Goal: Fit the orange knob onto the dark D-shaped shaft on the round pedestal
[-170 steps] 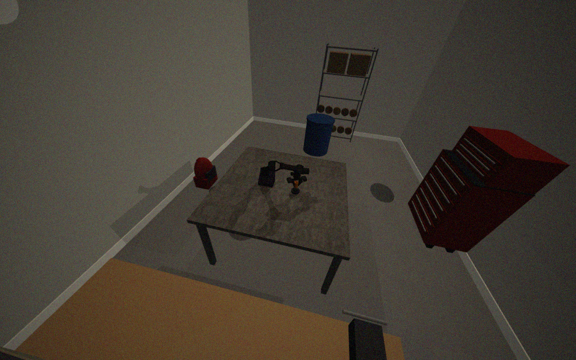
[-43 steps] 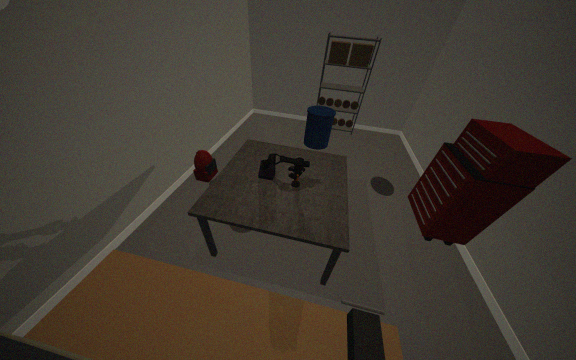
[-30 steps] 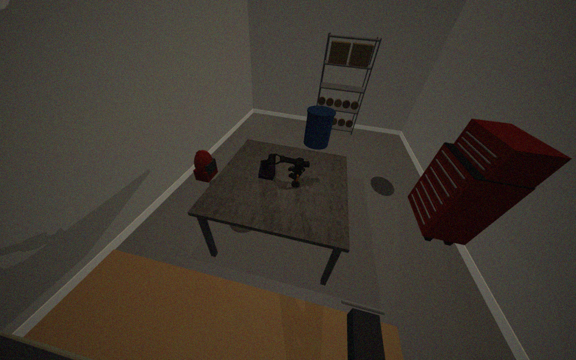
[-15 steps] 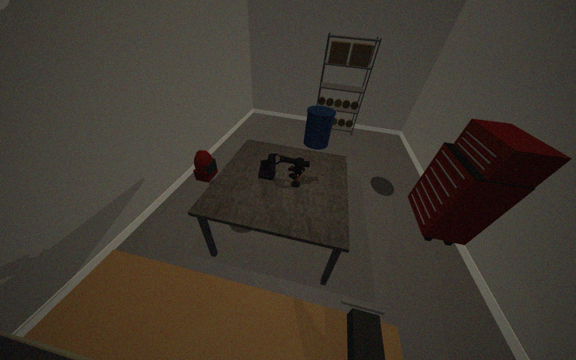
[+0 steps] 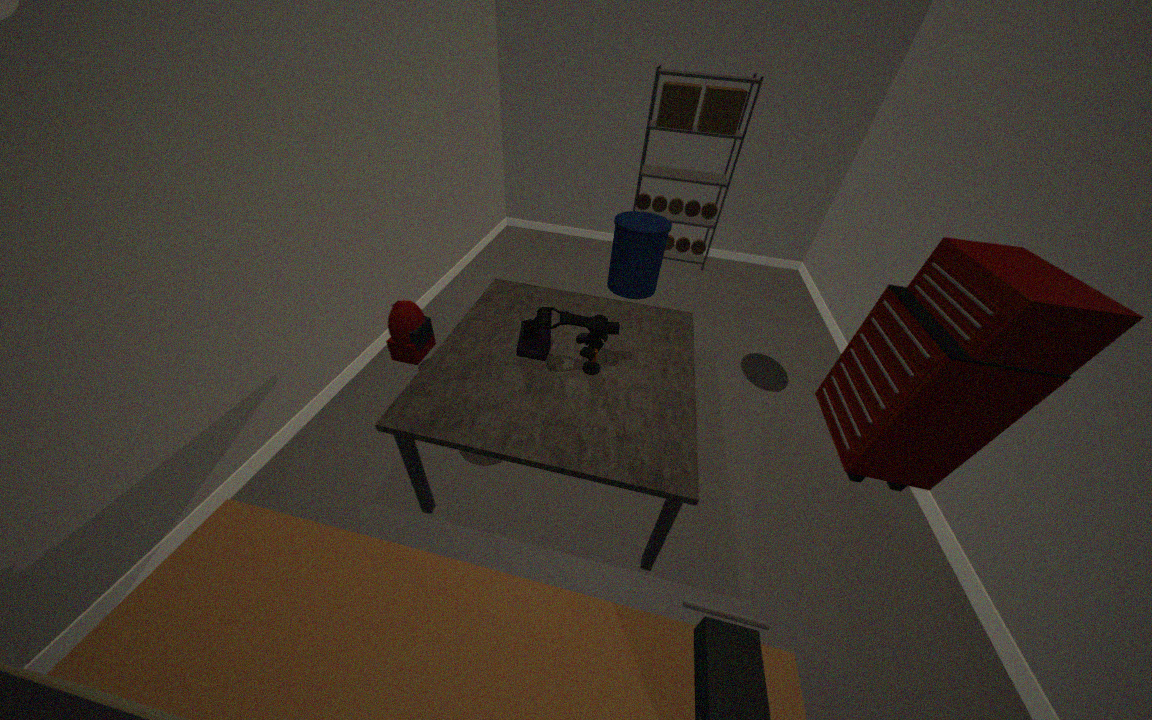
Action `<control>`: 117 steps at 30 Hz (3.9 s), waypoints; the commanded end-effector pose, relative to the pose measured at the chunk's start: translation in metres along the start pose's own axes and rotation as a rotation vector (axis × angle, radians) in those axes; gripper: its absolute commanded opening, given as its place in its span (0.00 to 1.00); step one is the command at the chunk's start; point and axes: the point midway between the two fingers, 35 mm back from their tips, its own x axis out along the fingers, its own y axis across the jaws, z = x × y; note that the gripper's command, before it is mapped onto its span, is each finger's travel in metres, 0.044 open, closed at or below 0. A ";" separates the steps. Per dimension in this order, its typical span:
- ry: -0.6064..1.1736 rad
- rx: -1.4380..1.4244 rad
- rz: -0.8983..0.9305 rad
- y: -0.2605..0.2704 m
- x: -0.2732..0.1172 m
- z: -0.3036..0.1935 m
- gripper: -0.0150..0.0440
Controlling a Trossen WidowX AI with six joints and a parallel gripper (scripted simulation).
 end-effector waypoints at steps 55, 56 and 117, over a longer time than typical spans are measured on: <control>0.002 -0.215 0.000 0.001 0.002 -0.001 0.25; 0.002 -0.215 0.000 0.001 0.002 -0.001 0.25; 0.002 -0.415 0.000 0.001 -0.003 -0.001 0.25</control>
